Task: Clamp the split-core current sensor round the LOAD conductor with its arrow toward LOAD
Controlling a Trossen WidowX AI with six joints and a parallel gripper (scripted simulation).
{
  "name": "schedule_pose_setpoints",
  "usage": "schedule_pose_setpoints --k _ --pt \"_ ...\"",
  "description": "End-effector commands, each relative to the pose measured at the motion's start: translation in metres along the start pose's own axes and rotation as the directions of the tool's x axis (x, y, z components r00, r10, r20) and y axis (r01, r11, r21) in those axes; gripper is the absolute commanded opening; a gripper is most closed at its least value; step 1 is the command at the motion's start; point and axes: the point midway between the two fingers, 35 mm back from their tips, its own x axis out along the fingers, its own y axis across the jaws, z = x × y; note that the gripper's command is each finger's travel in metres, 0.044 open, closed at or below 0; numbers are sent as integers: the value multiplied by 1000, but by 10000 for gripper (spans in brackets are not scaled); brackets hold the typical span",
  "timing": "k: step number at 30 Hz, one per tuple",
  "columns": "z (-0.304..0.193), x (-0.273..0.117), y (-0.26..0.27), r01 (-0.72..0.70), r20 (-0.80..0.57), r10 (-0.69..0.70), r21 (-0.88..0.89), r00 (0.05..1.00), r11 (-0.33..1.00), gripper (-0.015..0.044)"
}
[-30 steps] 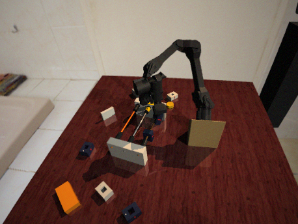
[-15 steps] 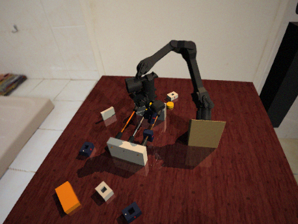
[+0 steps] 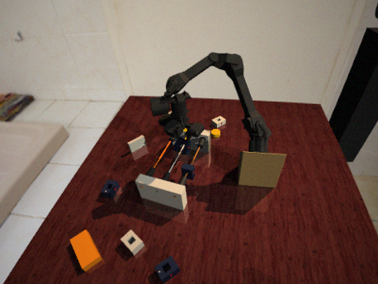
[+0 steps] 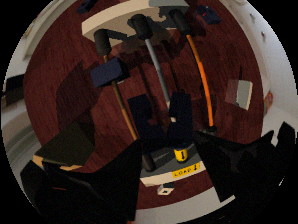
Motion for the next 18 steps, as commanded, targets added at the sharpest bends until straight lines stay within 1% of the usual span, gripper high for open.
schedule_pose_setpoints --k 1,5,18 --pt "1 1 -14 8 1 -8 -117 1000 993 0" --pt "1 3 -20 8 -1 -8 -187 1000 982 0" --pt "2 20 -21 8 0 -8 -187 1000 982 0"
